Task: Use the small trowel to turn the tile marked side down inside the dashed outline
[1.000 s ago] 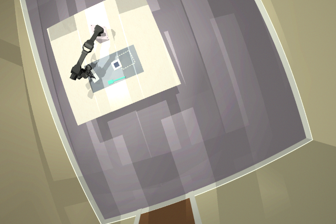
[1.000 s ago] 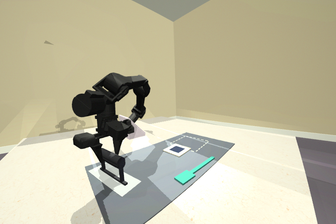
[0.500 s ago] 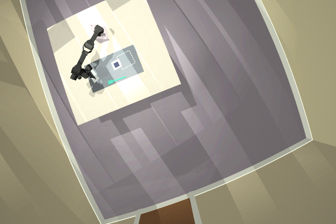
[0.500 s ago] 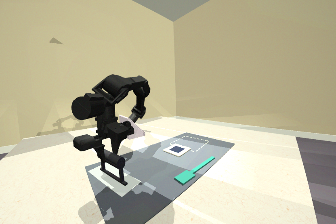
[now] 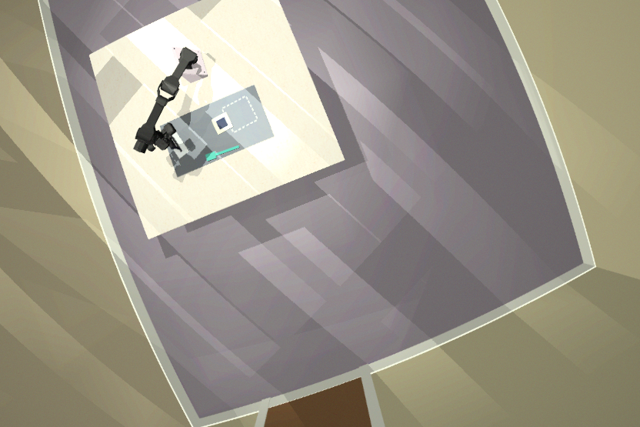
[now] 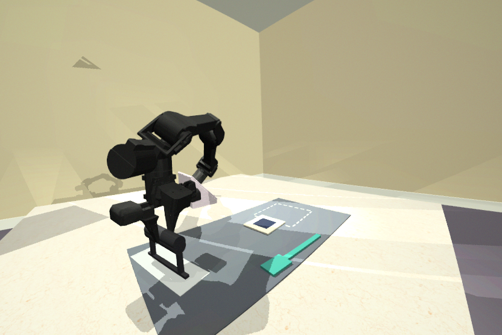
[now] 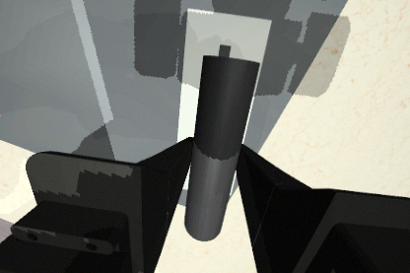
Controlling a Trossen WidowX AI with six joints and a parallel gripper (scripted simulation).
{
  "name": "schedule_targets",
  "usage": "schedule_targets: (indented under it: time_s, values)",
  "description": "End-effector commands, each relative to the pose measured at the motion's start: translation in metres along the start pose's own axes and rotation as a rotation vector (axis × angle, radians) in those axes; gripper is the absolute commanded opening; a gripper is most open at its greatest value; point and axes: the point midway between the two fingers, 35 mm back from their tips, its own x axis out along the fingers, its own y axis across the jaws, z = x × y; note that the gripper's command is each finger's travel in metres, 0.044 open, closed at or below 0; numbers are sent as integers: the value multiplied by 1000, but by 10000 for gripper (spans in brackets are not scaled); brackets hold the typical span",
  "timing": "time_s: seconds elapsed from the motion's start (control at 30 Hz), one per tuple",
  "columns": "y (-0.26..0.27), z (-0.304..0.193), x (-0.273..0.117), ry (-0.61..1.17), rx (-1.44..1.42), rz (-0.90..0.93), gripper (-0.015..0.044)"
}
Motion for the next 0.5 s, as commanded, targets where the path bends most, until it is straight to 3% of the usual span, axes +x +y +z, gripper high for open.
schedule_targets:
  time_s: [0.0,0.47]
  values:
    - [-1,0,1,2,66,-3,130]
    - [-1,0,1,1,477,-3,130]
